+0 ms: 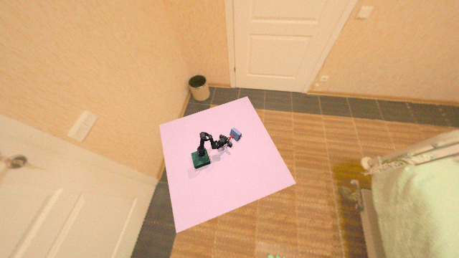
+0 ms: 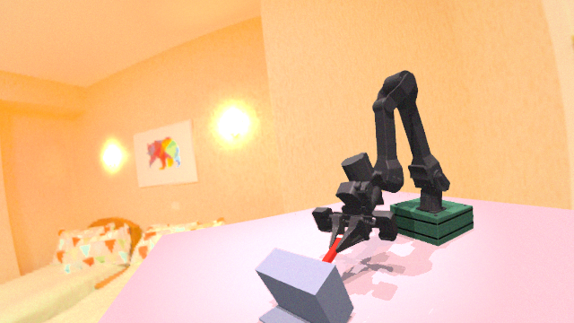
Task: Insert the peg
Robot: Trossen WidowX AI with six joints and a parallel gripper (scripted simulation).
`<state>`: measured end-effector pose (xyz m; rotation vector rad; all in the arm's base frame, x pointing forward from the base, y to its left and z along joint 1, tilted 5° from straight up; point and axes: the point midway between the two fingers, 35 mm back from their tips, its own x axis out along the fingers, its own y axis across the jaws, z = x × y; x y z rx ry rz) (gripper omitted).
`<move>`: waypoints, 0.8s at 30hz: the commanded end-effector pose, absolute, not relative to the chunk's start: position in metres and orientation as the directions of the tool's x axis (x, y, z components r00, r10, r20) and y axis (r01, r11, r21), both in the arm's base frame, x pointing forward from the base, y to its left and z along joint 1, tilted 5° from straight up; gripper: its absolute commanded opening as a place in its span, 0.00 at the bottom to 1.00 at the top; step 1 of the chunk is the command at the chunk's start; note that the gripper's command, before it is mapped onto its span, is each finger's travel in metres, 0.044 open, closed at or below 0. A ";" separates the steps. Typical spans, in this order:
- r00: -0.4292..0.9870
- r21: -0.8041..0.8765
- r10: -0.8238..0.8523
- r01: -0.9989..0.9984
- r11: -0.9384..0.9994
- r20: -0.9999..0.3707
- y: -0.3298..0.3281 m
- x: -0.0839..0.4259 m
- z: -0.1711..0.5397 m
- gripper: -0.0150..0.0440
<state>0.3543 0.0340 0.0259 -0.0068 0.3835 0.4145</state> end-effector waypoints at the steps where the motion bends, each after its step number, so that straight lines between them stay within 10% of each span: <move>1: 0.849 0.069 0.388 -0.391 0.918 -0.357 0.035 0.361 0.026 0.25; 24: 0.846 0.070 0.392 -0.395 0.916 -0.361 0.041 0.370 0.020 0.25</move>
